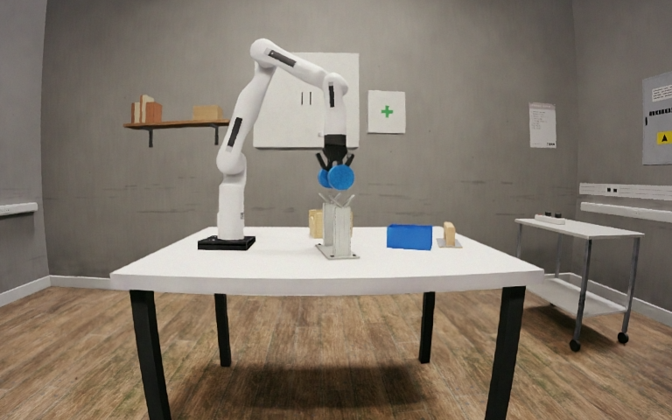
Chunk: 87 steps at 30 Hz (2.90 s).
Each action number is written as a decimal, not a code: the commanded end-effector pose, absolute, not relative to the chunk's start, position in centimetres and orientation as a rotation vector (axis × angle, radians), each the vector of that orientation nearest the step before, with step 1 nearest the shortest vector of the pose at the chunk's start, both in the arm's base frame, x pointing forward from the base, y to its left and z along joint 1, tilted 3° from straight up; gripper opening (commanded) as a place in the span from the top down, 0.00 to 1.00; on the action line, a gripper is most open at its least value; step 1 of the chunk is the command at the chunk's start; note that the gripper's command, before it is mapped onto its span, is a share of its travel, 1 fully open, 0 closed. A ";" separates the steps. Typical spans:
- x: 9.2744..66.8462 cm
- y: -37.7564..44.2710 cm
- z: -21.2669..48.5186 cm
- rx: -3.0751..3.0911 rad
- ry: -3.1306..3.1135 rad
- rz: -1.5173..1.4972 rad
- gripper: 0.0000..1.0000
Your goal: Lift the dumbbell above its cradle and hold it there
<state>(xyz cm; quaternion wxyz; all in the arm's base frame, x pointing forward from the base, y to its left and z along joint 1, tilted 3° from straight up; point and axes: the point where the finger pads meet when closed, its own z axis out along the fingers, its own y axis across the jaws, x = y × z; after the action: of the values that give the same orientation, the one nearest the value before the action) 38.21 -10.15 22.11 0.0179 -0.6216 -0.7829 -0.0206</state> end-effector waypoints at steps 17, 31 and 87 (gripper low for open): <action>38.4 -10.4 26.6 -1.934 -2.439 -0.071 0.90; 38.3 -10.5 28.9 -1.934 -2.439 -0.071 0.90; 38.3 -10.5 29.3 -1.934 -2.439 -0.071 0.90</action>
<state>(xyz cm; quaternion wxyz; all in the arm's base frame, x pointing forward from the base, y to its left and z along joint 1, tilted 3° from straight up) 38.27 -10.50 29.25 0.0150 -0.6212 -0.7832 -0.0223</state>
